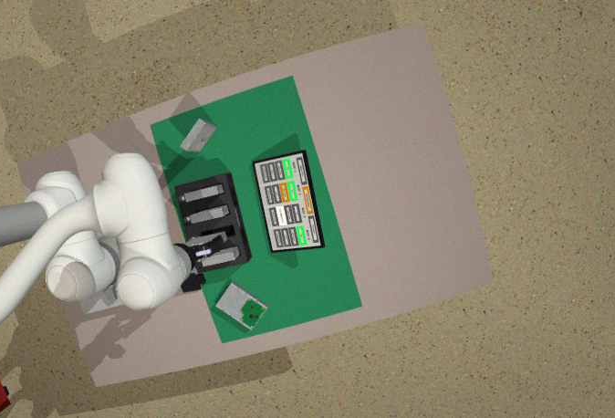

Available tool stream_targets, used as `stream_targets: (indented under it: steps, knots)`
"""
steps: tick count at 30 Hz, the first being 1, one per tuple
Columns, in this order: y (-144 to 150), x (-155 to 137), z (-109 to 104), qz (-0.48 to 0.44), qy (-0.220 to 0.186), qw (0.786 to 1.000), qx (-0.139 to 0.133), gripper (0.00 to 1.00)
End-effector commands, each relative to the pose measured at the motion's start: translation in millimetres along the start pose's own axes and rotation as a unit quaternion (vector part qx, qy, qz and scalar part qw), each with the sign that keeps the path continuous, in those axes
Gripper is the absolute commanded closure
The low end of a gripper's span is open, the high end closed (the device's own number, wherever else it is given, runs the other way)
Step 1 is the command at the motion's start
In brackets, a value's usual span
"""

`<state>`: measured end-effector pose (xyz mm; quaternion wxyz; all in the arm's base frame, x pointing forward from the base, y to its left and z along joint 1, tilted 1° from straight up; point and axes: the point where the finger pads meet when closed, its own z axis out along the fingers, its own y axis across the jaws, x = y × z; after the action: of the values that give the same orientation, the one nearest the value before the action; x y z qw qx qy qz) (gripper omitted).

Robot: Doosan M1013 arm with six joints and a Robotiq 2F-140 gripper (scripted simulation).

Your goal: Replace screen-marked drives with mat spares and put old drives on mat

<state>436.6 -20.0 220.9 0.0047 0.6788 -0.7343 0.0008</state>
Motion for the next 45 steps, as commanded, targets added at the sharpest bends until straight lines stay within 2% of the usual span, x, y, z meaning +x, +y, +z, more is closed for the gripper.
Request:
stream_targets:
  steps: [1,9,21,32,34,45]
  knots:
    - [-1,0,0,0.000,0.000,1.000,0.000,0.90]
    - [-10,-7,-2,0.000,0.000,1.000,0.000,0.90]
    - [-45,-33,-8,0.000,0.000,1.000,0.000,0.90]
    - [-103,-91,-14,0.000,0.000,1.000,0.000,0.90]
    - [-103,-91,-14,0.000,0.000,1.000,0.000,0.90]
    - [-159,-169,-13,0.001,0.000,1.000,0.000,0.90]
